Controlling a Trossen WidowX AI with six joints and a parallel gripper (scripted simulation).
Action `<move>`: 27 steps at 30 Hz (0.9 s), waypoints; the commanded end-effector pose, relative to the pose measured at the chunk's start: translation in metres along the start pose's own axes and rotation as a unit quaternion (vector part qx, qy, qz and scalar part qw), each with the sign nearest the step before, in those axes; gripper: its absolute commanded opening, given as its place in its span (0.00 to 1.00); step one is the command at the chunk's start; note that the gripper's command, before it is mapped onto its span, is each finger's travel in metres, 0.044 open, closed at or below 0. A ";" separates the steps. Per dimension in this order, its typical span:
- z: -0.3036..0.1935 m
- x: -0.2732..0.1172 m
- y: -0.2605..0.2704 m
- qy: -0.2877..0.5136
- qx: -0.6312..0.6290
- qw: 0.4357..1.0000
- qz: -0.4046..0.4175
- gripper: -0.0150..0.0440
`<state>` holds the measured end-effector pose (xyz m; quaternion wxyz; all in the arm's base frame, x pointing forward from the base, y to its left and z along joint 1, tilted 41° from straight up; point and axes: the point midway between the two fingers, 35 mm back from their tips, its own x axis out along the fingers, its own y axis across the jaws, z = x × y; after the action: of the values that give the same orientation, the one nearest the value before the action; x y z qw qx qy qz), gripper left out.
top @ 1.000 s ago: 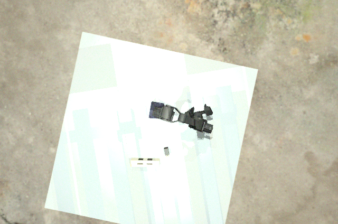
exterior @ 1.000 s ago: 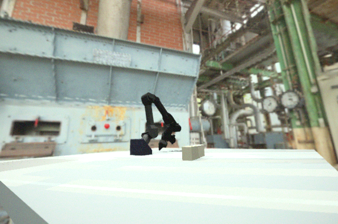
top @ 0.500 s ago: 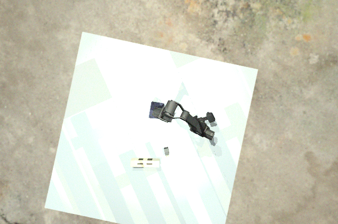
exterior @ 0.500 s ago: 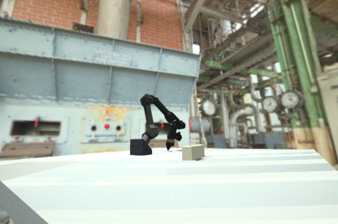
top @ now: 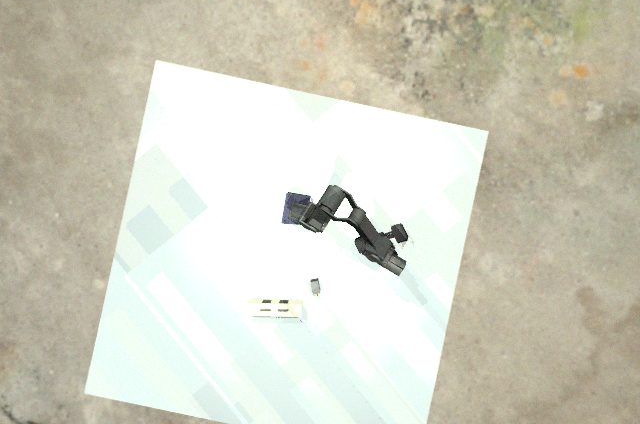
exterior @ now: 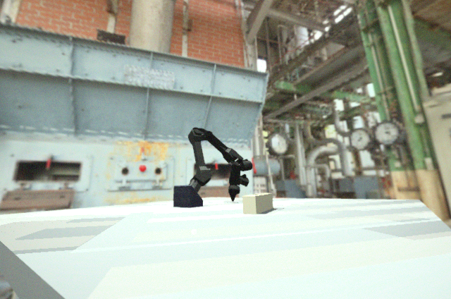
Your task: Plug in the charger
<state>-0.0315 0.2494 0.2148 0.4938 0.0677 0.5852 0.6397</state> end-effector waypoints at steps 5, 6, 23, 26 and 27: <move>0.019 -0.008 -0.014 -0.035 -0.002 0.999 -0.023 1.00; 0.021 -0.008 -0.016 -0.036 -0.002 0.999 -0.026 1.00; 0.056 -0.028 -0.064 -0.055 0.011 0.993 -0.100 1.00; 0.061 -0.032 -0.072 -0.057 0.014 0.992 -0.112 1.00; 0.063 -0.034 -0.075 -0.058 0.015 0.992 -0.116 1.00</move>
<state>0.0572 0.2562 0.1929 0.5869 0.0507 0.5688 0.5740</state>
